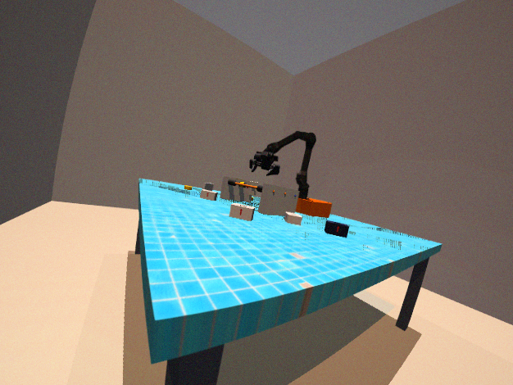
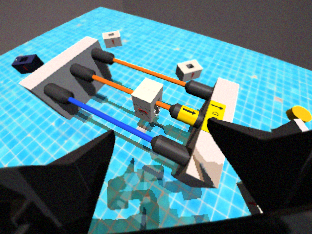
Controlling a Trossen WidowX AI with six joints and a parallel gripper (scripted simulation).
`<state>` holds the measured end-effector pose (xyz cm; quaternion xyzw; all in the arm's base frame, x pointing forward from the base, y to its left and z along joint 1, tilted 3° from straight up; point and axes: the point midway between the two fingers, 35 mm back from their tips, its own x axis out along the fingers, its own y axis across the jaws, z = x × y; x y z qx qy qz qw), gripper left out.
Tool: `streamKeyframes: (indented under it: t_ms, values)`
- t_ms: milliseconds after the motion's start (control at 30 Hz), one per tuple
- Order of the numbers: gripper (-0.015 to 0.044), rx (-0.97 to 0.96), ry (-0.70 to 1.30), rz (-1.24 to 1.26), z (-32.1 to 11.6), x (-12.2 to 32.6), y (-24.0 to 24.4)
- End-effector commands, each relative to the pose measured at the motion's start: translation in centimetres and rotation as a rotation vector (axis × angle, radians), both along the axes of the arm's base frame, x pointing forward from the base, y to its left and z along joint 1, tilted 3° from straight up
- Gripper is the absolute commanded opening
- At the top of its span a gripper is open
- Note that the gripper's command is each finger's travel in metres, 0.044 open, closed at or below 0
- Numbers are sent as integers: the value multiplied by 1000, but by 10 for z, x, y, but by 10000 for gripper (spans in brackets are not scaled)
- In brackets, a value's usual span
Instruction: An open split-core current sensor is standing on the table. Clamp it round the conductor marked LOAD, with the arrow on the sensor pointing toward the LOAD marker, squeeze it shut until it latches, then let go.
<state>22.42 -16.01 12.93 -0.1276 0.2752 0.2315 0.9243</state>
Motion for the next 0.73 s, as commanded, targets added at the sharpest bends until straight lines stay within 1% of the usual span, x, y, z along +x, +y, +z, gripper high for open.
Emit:
streamKeyframes:
  t_ms: [0,33,533,667,700]
  values:
    - [440,32,-50,-32,3,-3,2]
    - [440,8,-12,-10,0,-1,0]
    - [440,2,-5,-2,0,0,0]
    - [440,-122,141,168,-3,21,10]
    - [440,-41,64,58,-3,6,4]
